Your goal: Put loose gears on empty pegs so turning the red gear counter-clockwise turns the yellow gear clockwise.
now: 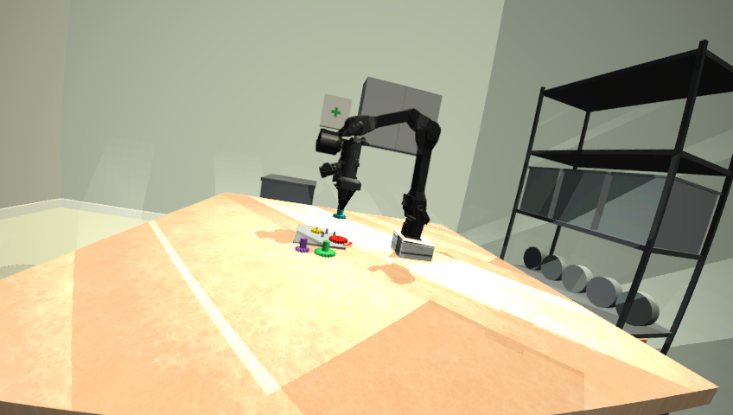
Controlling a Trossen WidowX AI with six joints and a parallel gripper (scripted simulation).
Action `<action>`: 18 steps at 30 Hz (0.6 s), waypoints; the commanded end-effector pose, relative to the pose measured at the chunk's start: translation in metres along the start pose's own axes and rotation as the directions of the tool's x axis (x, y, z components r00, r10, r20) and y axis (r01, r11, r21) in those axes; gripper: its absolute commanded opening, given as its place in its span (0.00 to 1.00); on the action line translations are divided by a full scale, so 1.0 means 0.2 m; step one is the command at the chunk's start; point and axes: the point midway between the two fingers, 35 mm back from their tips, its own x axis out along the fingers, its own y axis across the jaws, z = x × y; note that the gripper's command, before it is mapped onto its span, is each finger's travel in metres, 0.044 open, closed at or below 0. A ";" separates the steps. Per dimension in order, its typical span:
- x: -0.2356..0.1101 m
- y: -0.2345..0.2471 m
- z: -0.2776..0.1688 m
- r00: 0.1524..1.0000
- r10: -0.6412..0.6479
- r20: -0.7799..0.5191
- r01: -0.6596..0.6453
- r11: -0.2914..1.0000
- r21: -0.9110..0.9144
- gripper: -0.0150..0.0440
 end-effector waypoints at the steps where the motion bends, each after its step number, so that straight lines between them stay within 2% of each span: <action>1: 0.02 -0.04 0.00 1.000 -0.006 -0.001 0.006 1.000 -0.005 0.25; 18: 0.09 -0.23 0.02 1.000 -0.009 -0.001 0.009 1.000 -0.005 0.25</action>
